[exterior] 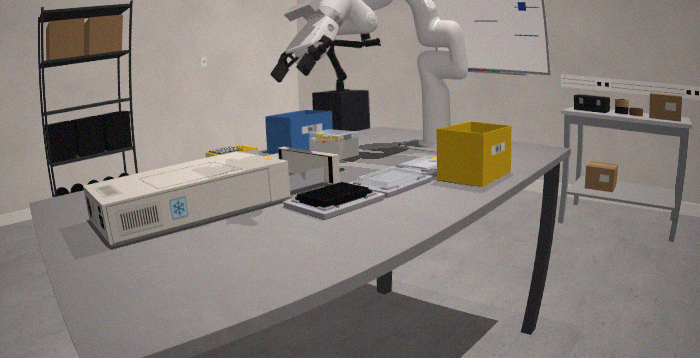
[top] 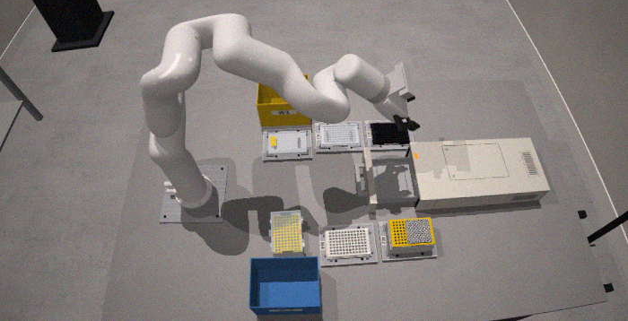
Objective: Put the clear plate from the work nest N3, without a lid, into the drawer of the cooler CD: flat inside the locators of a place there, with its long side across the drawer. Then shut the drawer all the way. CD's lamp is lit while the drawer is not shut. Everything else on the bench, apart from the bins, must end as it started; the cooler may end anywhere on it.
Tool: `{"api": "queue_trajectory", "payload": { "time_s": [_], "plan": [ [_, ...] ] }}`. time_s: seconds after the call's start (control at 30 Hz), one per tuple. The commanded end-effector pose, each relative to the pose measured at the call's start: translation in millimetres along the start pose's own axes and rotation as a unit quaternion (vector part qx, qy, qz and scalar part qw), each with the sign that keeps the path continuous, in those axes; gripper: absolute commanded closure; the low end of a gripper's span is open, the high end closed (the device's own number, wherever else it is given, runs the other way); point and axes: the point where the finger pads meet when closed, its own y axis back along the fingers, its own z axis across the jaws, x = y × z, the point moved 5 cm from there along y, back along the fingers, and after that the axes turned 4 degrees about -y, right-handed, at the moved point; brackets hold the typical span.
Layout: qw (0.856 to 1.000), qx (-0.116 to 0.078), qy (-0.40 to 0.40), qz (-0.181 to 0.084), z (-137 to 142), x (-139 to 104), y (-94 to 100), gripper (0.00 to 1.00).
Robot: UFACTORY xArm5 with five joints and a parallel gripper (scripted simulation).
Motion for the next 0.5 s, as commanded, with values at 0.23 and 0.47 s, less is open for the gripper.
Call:
{"api": "queue_trajectory", "payload": {
  "time_s": [0.23, 0.47],
  "plan": [
    [0.998, -0.023, 0.010, -0.063, 18.0, -17.7, 23.3, 0.00],
    [0.993, -0.038, 0.017, -0.109, 27.8, -29.7, 37.0, 0.00]
  ]
}}
